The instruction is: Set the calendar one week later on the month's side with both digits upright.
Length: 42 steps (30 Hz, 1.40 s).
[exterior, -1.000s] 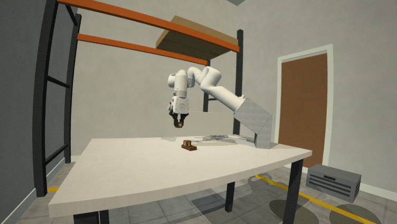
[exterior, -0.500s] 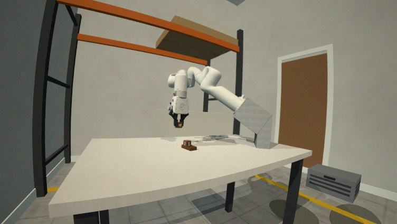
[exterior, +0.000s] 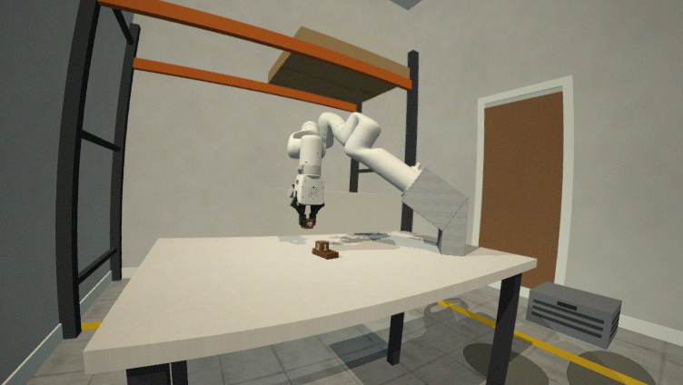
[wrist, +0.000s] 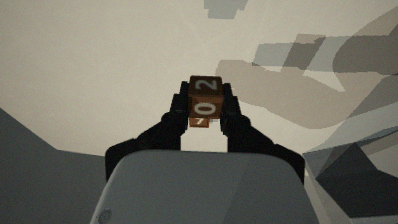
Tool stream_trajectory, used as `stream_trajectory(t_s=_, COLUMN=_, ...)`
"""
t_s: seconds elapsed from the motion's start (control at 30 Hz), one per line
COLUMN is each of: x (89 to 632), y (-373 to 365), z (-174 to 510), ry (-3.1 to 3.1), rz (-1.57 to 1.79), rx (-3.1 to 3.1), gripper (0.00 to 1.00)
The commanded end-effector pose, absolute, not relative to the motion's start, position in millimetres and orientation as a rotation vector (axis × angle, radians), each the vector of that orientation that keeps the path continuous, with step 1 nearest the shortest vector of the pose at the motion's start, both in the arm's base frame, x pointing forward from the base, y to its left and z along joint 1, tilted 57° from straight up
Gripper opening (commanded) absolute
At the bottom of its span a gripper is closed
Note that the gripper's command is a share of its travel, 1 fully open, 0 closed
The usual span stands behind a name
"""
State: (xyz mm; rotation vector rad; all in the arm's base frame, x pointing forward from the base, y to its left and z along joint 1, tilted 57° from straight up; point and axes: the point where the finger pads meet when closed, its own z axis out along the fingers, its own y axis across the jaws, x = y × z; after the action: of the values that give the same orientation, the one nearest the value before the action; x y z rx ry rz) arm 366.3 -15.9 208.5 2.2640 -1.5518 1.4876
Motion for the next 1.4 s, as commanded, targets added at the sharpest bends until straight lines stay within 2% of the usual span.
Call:
stream_trajectory(t_s=0.0, x=389.7, y=-27.9, z=192.3, ry=-1.550, rz=1.494, rx=2.267, gripper=0.29)
stream_trajectory(t_s=0.43, x=412.5, y=-44.0, z=174.1, ry=-1.550, rz=1.494, rx=2.267, gripper=0.29)
stream_trajectory(t_s=1.37, x=413.3, y=-44.5, z=173.5, ry=-1.550, rz=1.494, rx=2.267, gripper=0.29)
